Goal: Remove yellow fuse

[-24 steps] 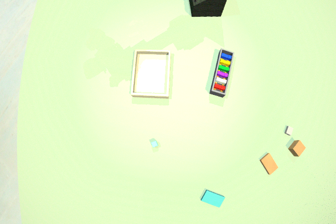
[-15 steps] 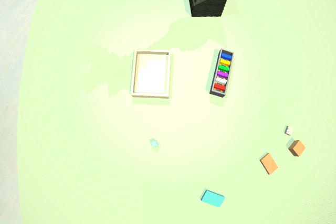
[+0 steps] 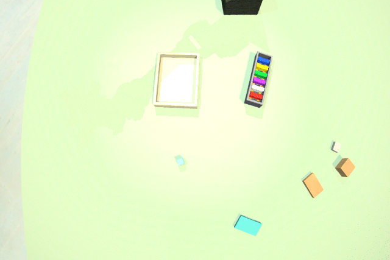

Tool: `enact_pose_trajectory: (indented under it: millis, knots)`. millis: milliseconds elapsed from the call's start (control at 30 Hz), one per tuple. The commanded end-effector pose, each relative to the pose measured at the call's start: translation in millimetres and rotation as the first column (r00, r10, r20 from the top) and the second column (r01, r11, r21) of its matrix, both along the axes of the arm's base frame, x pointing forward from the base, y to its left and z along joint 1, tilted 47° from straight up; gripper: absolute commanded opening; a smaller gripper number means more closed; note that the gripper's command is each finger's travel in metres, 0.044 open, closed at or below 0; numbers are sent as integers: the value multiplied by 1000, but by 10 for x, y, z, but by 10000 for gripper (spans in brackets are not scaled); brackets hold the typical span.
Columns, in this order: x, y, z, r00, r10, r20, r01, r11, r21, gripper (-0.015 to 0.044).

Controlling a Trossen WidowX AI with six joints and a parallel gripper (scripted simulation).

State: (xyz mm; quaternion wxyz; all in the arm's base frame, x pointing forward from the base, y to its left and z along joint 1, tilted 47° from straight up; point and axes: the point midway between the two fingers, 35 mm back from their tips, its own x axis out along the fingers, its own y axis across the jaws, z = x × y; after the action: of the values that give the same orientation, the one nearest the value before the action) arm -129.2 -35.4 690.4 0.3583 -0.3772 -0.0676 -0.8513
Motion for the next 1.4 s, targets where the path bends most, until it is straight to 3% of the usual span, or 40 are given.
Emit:
enact_pose_trajectory:
  millis: [0,167,333,500,800,1067,1367]
  knots:
    - [556,-439,-7,982,190,-22,-190,982,18,69]
    - [1298,-911,-145,902,432,-3,-431,900,68,69]
    - [1695,-1018,-236,850,524,-57,-516,849,112,69]
    - [2153,-1193,-408,769,639,-14,-630,761,156,69]
    - [3466,-1455,-1169,497,847,190,-851,434,294,69]
    - [4474,-1404,-2169,287,829,480,-928,117,353,69]
    - [5190,-1074,-3523,214,594,775,-926,-129,355,69]
